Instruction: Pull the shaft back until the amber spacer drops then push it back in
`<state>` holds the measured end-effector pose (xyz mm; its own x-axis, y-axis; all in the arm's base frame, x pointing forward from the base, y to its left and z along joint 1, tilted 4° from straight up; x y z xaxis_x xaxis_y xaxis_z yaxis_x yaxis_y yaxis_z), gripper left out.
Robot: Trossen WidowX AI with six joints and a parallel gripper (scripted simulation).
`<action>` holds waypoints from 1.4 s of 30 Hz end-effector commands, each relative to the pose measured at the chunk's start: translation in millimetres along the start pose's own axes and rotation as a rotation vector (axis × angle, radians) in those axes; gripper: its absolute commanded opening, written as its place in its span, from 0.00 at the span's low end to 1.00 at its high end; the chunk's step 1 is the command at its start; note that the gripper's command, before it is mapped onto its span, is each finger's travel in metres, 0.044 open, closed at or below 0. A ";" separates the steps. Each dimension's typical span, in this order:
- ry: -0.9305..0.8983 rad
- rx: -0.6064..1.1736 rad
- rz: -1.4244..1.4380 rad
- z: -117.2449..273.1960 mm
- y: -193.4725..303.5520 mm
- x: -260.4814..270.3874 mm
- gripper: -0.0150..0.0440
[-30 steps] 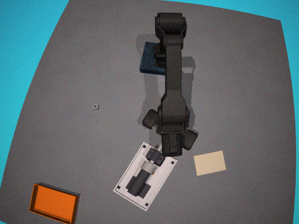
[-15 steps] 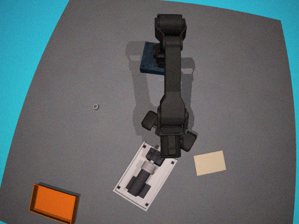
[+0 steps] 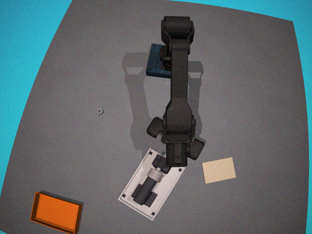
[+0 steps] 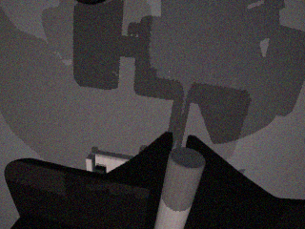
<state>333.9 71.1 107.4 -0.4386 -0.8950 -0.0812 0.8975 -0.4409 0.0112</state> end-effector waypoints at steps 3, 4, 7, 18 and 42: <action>0.000 0.011 0.001 1.2 5.3 0.1 0.25; 0.000 0.011 0.001 1.2 5.7 0.1 0.25; 0.000 0.011 0.001 1.2 6.8 0.0 0.25; 0.000 0.011 0.001 1.3 11.1 -0.5 0.25; 0.000 0.012 0.001 1.7 20.4 -1.4 0.25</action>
<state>349.1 65.4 108.1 -0.4386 -0.8950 -0.0815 0.8975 -0.4409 0.0112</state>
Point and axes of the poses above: the point midway between the two fingers, 35 mm back from their tips, its own z axis back along the fingers, its own x axis across the jaws, y = z × x, the point moved 4 cm from there along z, back along the fingers, and after that the axes turned 6 degrees about -z, right-handed, at the moved point
